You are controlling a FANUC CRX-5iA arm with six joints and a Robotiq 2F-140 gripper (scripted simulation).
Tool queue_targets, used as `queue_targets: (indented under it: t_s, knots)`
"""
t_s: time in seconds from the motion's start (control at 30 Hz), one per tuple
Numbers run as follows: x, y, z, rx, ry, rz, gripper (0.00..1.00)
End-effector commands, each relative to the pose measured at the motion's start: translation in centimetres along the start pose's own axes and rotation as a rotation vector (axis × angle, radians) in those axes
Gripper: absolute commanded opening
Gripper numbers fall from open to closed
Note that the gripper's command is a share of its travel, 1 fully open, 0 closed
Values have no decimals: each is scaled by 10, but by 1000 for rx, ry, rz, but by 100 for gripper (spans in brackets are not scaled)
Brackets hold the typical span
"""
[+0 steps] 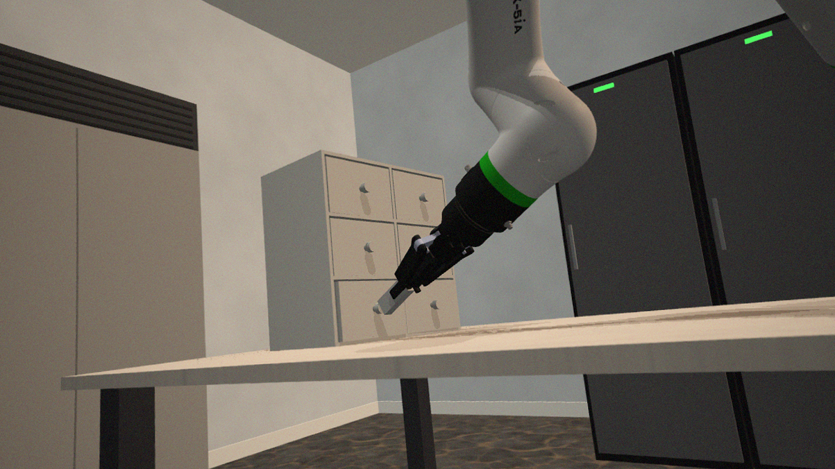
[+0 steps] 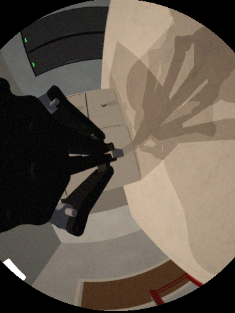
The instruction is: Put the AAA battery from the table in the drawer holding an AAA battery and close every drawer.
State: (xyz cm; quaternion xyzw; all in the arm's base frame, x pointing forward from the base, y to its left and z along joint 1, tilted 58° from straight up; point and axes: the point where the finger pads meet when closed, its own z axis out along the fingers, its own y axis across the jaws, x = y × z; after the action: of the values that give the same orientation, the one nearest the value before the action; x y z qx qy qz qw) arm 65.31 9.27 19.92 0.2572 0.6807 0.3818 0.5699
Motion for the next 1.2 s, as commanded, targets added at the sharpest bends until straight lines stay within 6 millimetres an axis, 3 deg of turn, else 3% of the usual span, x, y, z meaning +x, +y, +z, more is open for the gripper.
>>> queue_targets:
  t_s: [0.0, 1.17]
  knots:
    - [-1, 0, 2, 0, 0, 0, 0]
    - [-4, 0, 6, 0, 0, 0, 0]
